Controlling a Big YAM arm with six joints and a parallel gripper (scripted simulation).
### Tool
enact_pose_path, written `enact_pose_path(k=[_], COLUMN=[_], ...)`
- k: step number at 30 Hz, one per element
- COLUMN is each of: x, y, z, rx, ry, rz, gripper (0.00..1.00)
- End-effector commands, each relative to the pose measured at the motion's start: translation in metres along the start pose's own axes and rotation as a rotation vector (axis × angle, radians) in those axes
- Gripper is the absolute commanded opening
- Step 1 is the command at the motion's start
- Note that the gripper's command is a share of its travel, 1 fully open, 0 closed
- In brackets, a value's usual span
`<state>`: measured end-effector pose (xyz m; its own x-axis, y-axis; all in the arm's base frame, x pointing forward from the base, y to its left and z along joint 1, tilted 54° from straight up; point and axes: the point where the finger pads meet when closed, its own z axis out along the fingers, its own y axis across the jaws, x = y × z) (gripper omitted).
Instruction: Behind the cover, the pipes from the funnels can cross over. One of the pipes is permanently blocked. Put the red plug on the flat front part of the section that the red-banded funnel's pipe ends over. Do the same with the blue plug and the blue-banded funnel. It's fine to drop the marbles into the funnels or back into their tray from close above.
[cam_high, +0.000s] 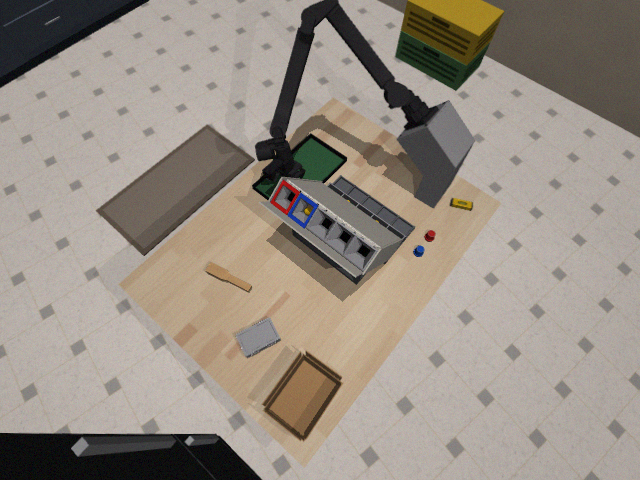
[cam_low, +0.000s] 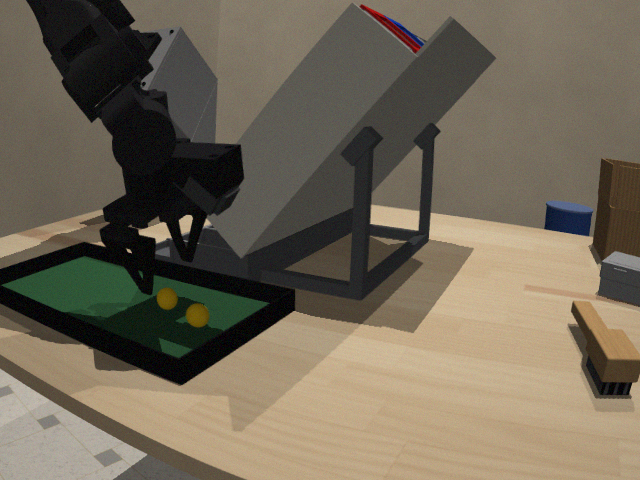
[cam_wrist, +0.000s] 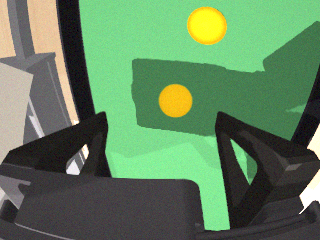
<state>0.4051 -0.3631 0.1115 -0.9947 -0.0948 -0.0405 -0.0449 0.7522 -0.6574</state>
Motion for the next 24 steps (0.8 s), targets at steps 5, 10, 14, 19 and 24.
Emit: enact_pose_path(k=[5, 10, 14, 19, 24], x=[-0.009, -0.008, -0.007, -0.005, -0.004], y=[-0.013, -0.013, -0.012, -0.012, -0.011], z=[-0.010, -0.005, 0.003, 0.012, 0.018], rx=[0.018, 0.015, 0.012, 0.008, 0.006], ry=[-0.020, -0.018, -0.015, -0.012, -0.010], rz=[0.001, 0.001, 0.001, 0.001, 0.001], gripper=[0.80, 0.80, 0.80, 0.80, 0.80])
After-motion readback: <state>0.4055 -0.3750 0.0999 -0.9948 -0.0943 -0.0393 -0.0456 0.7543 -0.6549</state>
